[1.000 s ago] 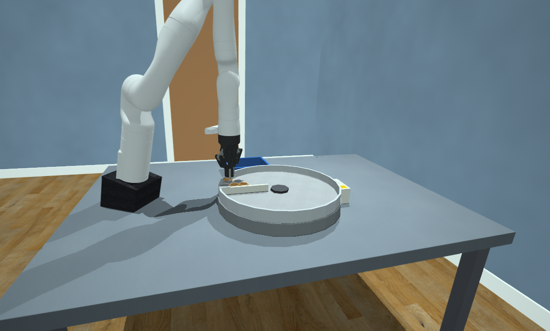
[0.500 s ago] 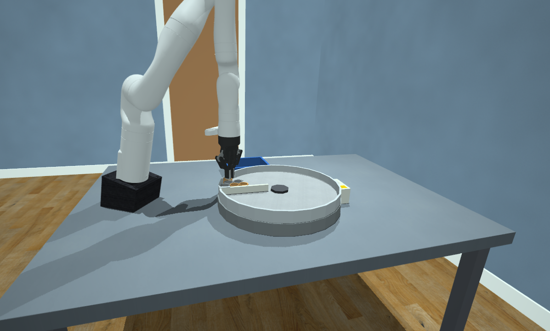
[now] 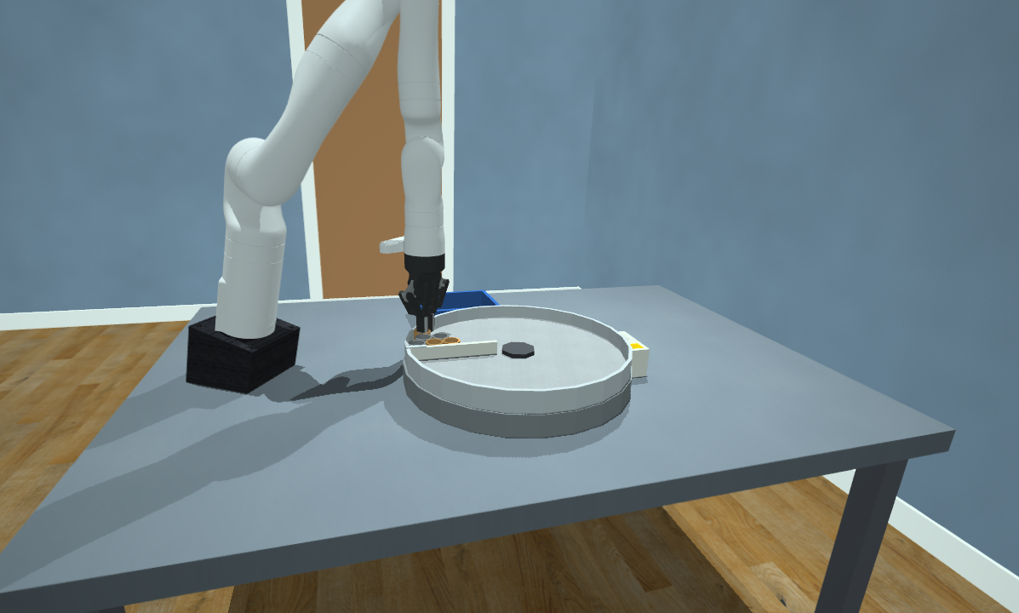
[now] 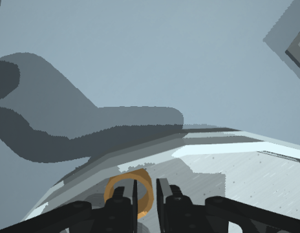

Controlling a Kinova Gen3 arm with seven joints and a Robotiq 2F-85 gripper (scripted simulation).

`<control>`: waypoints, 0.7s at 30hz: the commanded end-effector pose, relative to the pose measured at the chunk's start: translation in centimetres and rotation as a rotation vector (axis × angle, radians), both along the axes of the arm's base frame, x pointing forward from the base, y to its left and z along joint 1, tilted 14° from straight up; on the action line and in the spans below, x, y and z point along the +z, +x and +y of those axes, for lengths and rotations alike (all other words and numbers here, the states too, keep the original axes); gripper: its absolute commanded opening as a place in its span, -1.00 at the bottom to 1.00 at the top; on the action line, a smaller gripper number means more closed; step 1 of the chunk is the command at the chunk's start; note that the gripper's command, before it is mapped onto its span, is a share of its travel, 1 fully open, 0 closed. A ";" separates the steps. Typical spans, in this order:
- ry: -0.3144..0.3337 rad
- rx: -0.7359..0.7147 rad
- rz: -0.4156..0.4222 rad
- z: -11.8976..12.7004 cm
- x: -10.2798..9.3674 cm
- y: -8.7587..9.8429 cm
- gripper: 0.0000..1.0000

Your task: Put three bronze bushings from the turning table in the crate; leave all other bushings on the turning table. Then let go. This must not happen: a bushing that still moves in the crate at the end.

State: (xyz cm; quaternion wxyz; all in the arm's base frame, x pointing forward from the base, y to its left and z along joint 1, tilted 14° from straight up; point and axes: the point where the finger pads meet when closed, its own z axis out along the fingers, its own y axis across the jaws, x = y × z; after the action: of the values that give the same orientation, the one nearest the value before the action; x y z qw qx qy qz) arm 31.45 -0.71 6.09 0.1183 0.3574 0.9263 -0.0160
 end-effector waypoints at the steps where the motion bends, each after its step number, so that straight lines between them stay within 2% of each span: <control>1: 0.000 -0.001 0.000 0.0 0.0 0.0 -0.72; 21: 0.000 -0.001 0.000 -0.1 -0.4 0.1 -0.72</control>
State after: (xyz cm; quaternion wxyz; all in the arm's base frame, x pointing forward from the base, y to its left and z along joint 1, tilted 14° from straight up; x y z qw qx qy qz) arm 31.54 -0.78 5.65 0.1182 0.3576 0.9262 -0.0161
